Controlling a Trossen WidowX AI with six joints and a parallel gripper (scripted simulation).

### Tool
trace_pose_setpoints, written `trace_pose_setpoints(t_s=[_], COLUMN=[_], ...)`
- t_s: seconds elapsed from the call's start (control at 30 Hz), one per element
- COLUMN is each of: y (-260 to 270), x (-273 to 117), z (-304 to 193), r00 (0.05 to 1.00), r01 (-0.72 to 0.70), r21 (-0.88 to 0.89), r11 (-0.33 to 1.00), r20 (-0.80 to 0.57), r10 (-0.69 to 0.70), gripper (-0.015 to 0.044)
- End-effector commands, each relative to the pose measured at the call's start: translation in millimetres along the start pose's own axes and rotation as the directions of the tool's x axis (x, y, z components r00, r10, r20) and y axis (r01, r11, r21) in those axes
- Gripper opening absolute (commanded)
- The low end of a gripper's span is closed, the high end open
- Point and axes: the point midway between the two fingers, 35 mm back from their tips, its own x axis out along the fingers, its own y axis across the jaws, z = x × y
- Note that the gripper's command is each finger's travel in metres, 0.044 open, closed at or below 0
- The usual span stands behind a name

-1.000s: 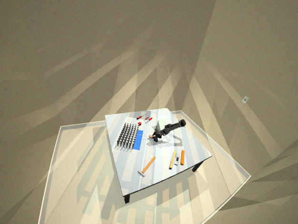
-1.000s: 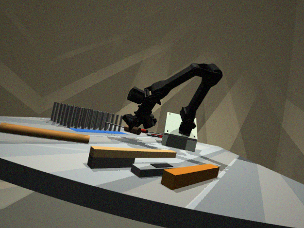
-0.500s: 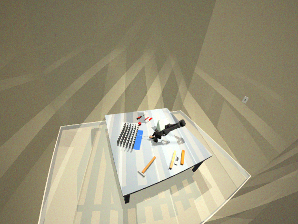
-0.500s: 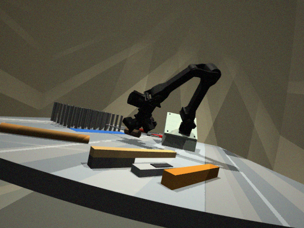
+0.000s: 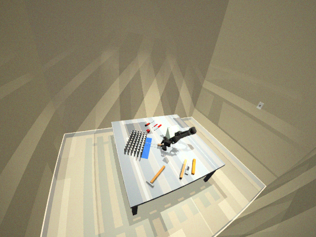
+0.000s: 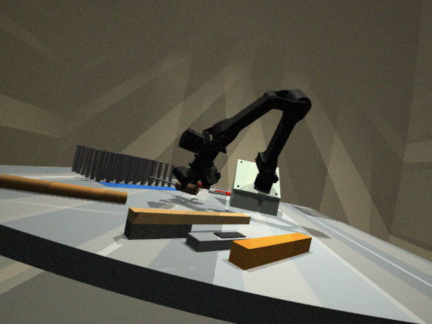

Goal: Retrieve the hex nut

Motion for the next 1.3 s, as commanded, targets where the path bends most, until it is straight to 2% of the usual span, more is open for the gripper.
trace_pose_setpoints(t_s=[0.0,1.27], y=[-2.0,-3.7], x=[1.6,15.0], z=[-3.9,-23.7], r00=[1.0,1.0], r01=[0.003,0.005], r21=[-0.005,-0.006], r11=[1.0,1.0], r20=[-0.003,-0.006], r10=[-0.003,-0.005], gripper=[0.0,0.0])
